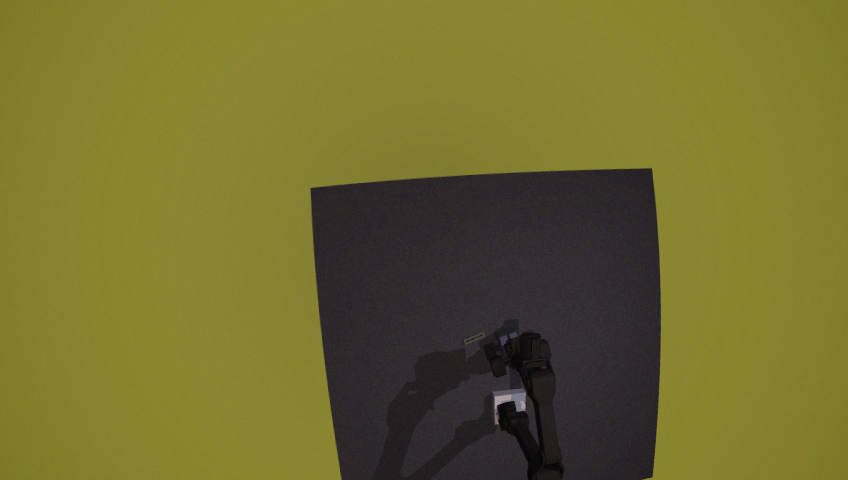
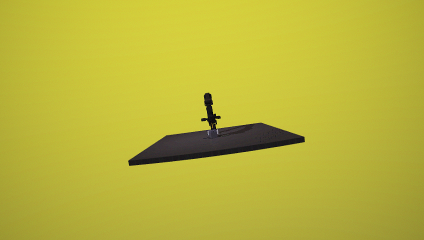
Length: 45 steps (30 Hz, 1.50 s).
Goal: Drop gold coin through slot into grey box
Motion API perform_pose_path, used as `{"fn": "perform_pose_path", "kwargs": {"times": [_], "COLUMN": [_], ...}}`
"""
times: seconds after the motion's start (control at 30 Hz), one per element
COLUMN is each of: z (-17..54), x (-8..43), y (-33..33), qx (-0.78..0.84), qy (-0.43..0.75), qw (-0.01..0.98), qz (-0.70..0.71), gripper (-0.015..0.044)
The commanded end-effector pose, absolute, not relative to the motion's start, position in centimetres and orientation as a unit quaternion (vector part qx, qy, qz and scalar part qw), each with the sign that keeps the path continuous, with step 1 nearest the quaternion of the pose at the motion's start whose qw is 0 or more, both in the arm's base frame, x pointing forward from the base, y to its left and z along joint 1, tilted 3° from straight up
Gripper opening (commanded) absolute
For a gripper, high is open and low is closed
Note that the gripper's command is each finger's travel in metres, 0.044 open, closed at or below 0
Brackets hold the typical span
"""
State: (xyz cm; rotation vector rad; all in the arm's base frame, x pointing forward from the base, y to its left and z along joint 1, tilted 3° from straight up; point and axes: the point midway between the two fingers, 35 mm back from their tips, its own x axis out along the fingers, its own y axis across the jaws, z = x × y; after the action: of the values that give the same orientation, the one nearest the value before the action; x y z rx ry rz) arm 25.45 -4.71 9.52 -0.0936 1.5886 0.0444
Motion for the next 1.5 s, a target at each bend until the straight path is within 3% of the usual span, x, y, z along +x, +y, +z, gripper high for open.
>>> {"fn": "perform_pose_path", "kwargs": {"times": [0.0,1.03,1.23,1.47], "z": [9.2,8.0,8.2,8.2], "x": [25.3,25.3,25.4,25.4], "y": [-4.7,-4.8,-4.8,-4.8], "qx": [-0.041,-0.043,-0.042,-0.042], "qy": [0.714,0.714,0.713,0.713], "qw": [0.699,0.699,0.7,0.7], "qz": [0.019,0.021,0.02,0.02], "gripper": [0.0,0.0,0.0157,0.0161]}}
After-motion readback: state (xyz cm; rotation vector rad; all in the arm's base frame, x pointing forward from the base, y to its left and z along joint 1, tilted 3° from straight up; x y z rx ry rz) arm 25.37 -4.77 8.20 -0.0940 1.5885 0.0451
